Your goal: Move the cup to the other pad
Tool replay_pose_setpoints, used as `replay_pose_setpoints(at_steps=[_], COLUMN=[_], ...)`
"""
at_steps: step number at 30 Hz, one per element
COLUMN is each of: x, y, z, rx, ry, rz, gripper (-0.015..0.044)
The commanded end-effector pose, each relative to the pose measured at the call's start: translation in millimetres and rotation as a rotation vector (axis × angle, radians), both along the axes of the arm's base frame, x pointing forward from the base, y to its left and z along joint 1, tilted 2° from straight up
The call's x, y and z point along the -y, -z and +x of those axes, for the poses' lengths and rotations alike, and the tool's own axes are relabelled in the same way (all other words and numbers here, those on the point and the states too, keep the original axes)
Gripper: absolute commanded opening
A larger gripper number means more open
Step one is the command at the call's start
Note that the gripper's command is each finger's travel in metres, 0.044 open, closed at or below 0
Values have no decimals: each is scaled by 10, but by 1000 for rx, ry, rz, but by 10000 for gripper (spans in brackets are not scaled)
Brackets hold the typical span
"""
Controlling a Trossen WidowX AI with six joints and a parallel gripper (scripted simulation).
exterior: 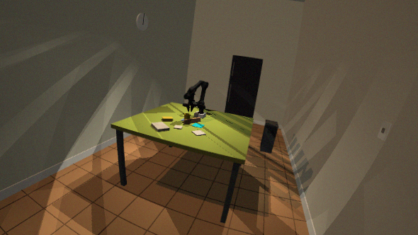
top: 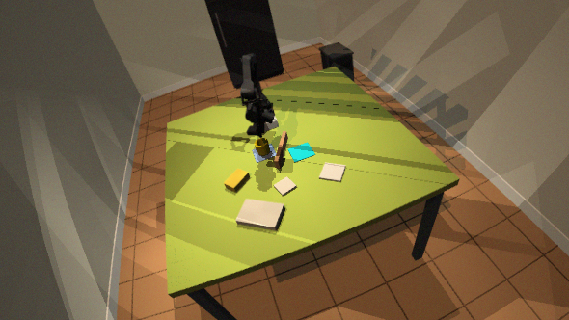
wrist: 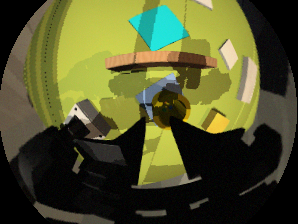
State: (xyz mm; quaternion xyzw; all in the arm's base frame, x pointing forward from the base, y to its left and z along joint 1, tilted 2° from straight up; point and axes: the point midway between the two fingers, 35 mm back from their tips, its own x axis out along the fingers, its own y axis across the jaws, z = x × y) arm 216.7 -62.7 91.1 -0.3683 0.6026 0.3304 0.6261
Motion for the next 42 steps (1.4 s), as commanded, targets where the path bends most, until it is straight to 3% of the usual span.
replay_pose_setpoints(at_steps=[1,42], x=[20,48], y=[-28,592], z=[-19,2], rx=[-16,-17], ry=[-25,-25], rz=[-2,-2], gripper=[167,167])
